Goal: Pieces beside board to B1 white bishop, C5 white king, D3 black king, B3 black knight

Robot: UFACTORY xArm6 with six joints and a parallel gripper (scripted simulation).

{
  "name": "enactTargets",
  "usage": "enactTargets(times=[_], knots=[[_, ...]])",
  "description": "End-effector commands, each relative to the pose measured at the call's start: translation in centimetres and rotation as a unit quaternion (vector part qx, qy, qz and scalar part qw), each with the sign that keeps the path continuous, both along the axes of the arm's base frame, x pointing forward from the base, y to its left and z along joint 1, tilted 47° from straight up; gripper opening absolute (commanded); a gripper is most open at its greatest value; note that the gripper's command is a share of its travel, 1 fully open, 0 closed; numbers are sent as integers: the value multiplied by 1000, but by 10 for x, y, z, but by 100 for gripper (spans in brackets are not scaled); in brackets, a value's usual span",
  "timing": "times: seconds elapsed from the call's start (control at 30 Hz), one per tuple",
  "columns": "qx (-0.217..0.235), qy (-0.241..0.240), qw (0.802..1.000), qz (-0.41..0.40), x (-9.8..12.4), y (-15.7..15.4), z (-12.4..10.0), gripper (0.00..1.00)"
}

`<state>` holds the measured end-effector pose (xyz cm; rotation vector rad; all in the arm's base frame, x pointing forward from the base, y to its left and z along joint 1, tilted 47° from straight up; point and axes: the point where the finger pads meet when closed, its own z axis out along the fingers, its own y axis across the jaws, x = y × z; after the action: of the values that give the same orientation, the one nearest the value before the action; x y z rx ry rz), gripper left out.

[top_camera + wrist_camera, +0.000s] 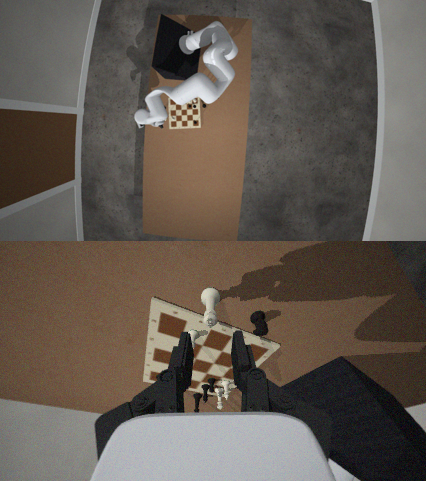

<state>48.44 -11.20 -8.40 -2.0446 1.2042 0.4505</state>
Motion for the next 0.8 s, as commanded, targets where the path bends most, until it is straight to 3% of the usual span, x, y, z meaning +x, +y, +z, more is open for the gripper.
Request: enactTargets(times=[0.0,0.77], knots=[[-1,-1,1000,-1,2,4,-5,42],[-1,-1,1000,-1,3,12,-12,42]])
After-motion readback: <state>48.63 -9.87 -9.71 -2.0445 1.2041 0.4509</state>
